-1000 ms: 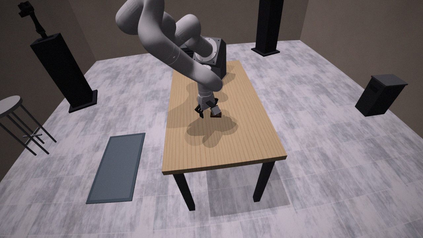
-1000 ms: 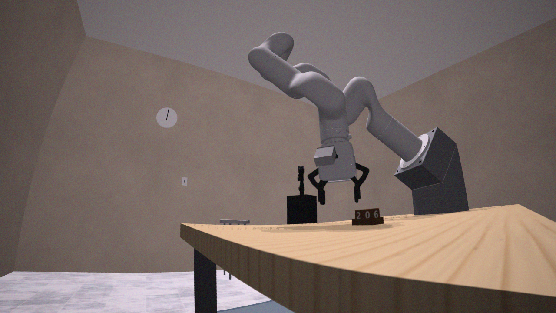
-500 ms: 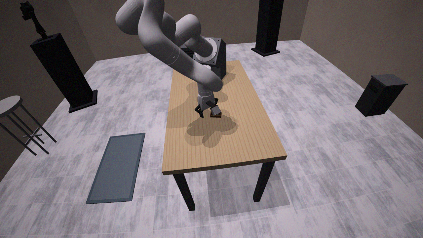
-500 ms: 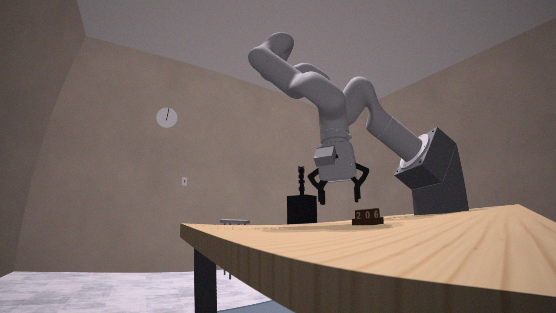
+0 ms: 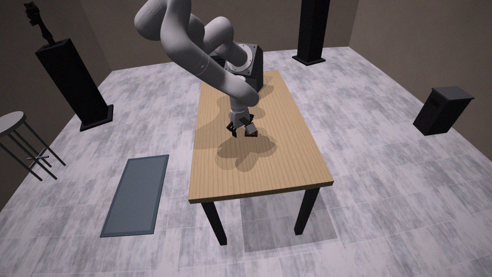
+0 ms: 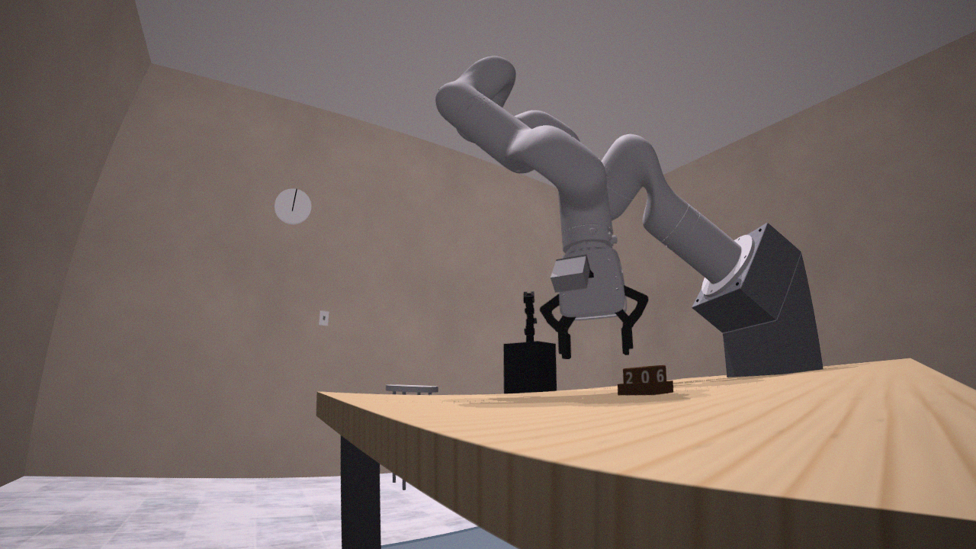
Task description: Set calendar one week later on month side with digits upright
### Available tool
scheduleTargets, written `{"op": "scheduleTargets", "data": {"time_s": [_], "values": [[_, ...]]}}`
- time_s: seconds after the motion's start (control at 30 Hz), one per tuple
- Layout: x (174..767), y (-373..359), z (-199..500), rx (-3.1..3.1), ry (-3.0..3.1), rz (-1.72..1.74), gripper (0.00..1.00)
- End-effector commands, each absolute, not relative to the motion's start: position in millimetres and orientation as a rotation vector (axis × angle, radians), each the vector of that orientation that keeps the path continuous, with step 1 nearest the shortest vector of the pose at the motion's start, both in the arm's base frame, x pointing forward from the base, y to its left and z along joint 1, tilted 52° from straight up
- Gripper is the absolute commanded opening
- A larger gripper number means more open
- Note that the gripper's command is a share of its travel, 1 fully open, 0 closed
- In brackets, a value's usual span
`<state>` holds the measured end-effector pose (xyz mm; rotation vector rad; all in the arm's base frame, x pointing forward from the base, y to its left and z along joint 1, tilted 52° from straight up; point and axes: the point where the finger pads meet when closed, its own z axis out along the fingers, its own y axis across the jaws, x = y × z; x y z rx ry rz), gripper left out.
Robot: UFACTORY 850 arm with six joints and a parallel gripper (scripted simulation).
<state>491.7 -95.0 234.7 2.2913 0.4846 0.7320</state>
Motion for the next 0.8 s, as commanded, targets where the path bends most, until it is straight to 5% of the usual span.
{"op": "scheduleTargets", "data": {"time_s": [0.0,0.77], "values": [[491.8,-94.8,235.0,2.291,0.485,0.733,1.0],[459.7,-69.4,266.9,2.291,0.485,0.733,1.0]]}}
